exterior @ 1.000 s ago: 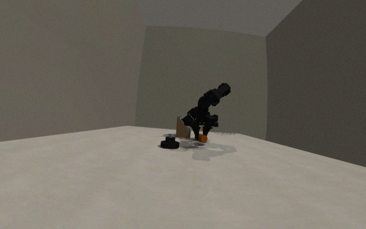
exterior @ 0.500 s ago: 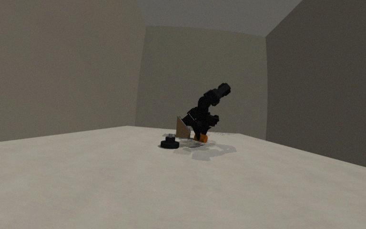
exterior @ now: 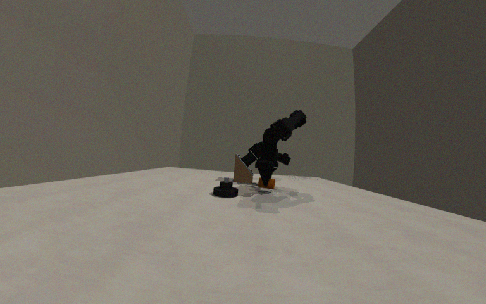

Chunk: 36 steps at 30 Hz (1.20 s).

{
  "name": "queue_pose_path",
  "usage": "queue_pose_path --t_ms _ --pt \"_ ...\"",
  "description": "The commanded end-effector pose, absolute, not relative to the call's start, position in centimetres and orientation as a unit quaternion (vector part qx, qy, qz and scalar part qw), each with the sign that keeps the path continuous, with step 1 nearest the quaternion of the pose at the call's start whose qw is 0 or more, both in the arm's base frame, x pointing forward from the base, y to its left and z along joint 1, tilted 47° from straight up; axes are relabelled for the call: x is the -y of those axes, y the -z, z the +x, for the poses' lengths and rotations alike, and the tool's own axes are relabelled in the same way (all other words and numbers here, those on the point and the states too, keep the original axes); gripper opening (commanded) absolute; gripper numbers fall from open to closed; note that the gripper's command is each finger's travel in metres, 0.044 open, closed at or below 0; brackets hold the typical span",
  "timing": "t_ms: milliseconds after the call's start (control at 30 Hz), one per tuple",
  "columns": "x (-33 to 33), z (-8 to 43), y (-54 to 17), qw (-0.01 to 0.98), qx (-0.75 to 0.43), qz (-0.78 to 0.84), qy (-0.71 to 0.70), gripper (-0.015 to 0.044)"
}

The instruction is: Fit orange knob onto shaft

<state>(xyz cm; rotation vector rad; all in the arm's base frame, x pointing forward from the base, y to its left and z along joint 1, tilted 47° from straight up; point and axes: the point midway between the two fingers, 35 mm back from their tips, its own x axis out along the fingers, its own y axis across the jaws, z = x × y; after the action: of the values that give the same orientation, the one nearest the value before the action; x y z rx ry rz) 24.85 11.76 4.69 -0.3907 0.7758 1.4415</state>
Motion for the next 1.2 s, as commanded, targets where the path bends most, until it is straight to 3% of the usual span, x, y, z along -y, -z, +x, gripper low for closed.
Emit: queue_pose_path --t_ms 0,567,667,1167 --pt "-11.8 24.9 -4.7 0.655 -0.302 -0.214 -0.659 0.0179" --pt "-12.8 24.8 -3.8 0.654 -0.3 -0.215 -0.66 0.0179" --pt "-12.6 24.8 -3.9 0.652 -0.301 -0.218 -0.661 0.0258" --pt "-12.6 24.8 -3.9 0.652 -0.301 -0.218 -0.661 0.026"
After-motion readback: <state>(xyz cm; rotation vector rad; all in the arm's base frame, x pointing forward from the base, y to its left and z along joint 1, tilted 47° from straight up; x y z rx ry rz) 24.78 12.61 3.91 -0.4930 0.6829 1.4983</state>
